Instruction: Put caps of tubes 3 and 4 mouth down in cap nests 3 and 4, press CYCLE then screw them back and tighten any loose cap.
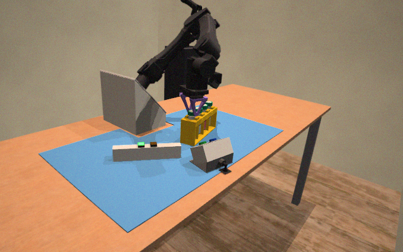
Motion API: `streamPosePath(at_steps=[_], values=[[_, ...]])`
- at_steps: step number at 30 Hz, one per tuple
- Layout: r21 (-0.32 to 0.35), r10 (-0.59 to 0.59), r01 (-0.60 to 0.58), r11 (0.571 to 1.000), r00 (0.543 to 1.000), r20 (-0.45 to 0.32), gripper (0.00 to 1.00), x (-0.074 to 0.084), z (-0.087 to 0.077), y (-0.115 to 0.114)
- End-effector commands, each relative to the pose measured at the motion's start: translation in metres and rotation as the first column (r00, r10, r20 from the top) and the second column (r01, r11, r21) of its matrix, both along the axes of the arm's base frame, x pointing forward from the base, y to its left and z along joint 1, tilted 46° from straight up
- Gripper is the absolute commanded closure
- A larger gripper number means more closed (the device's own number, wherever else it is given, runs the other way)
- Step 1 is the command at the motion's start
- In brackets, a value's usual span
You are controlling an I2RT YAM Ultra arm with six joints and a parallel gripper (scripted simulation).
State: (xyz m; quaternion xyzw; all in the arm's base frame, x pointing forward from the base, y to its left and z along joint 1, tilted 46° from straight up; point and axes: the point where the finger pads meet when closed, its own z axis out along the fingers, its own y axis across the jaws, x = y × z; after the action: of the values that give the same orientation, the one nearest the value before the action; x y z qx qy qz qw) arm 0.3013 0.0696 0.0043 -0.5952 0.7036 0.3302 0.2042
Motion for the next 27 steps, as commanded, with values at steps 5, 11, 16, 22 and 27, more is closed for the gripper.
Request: streamPosePath(at_steps=[5, 11, 16, 22, 27], values=[[0.003, 0.018, -0.018, 1.000, 0.999, 0.039, 1.00, 0.0022, 0.0015, -0.0037], [0.003, 0.018, -0.018, 1.000, 0.999, 0.039, 1.00, 0.0022, 0.0015, -0.0037], [0.003, 0.018, -0.018, 1.000, 0.999, 0.039, 1.00, 0.0022, 0.0015, -0.0037], [-0.032, -0.157, 0.154, 0.988, 0.978, -0.135, 1.00, 0.0022, 0.0014, -0.0037], [-0.096, -0.327, 0.312, 0.945, 0.897, -0.296, 1.00, 0.0022, 0.0013, -0.0037]])
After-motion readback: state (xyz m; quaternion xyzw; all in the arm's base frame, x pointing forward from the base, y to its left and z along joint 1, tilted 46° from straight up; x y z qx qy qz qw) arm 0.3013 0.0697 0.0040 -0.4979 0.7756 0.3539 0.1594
